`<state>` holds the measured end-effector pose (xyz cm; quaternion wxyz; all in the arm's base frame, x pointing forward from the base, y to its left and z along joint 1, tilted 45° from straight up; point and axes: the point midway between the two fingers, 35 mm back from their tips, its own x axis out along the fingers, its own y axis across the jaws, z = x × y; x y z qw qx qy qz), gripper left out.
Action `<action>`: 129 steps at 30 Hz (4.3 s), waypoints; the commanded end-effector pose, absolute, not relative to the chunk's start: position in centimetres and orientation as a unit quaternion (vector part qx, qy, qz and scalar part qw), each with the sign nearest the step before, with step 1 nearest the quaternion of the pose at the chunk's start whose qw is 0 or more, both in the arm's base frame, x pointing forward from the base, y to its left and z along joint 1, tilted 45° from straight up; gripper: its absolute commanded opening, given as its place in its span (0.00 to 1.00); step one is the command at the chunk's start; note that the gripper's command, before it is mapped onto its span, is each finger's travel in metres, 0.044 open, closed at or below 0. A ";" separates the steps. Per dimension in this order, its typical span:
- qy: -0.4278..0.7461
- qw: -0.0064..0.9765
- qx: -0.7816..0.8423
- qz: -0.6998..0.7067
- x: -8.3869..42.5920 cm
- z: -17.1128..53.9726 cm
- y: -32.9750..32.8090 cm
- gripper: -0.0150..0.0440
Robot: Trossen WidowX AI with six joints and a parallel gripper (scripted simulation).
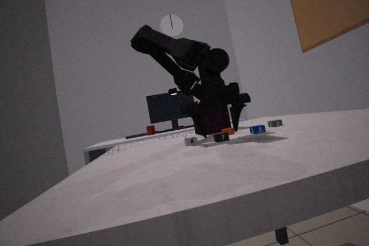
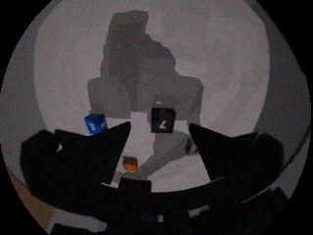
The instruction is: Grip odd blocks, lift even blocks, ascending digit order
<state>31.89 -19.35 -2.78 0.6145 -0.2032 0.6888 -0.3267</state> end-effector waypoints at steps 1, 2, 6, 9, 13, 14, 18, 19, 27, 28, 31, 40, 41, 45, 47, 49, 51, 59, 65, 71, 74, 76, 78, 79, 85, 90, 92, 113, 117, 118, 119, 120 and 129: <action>0.681 0.621 -0.206 -0.328 32.7 -0.7 -17.6 0.93; 0.681 0.621 -0.206 -0.328 32.7 -0.7 -17.6 0.93; 0.682 0.621 -0.205 -0.328 33.0 0.1 -16.7 0.84; 0.682 0.622 -0.205 -0.327 33.8 4.0 -13.0 0.71; 0.682 0.621 -0.205 -0.327 33.9 5.0 -12.0 0.53; 0.682 0.621 -0.205 -0.327 33.9 5.0 -12.0 0.49; 0.682 0.621 -0.205 -0.327 33.9 5.0 -12.0 0.46; 0.682 0.621 -0.205 -0.327 33.9 5.0 -12.0 0.46; 0.682 0.621 -0.205 -0.327 32.6 6.2 -12.9 0.46; 0.682 0.621 -0.205 -0.327 31.6 7.0 -13.5 0.46; 0.682 0.620 -0.205 -0.327 28.6 9.0 -15.0 0.46; 0.683 0.620 -0.205 -0.327 26.9 8.0 -17.2 0.59; 0.683 0.620 -0.205 -0.327 26.7 6.8 -18.4 0.64; 0.682 0.619 -0.207 -0.329 25.8 4.1 -21.2 0.81; 0.682 0.619 -0.207 -0.329 25.8 4.1 -21.2 0.90; 0.682 0.619 -0.207 -0.329 25.8 4.1 -21.2 0.93; 0.682 0.619 -0.207 -0.329 25.8 3.9 -21.4 0.93; 0.682 0.619 -0.207 -0.329 25.6 3.0 -22.3 0.93; 0.682 0.619 -0.207 -0.329 25.5 2.3 -23.0 0.93; 0.682 0.619 -0.208 -0.329 25.3 1.6 -23.6 0.93; 0.682 0.619 -0.208 -0.329 25.2 1.5 -23.7 0.89; 0.682 0.619 -0.208 -0.329 25.2 1.5 -23.7 0.80; 0.682 0.619 -0.208 -0.329 25.2 1.5 -23.7 0.71; 0.682 0.619 -0.208 -0.329 25.2 1.5 -23.7 0.67; 0.682 0.619 -0.208 -0.329 25.2 1.5 -23.7 0.46; 0.682 0.619 -0.208 -0.329 25.2 1.5 -23.7 0.46; 0.682 0.619 -0.208 -0.329 25.2 1.5 -23.7 0.46; 0.682 0.619 -0.208 -0.329 25.3 1.6 -23.6 0.46; 0.682 0.619 -0.208 -0.329 25.4 2.0 -23.2 0.46; 0.682 0.619 -0.208 -0.329 25.4 2.1 -23.1 0.46; 0.682 0.619 -0.208 -0.329 25.4 2.2 -23.0 0.46; 0.682 0.619 -0.208 -0.329 25.4 2.3 -22.9 0.46; 0.682 0.619 -0.208 -0.329 25.5 2.6 -22.7 0.46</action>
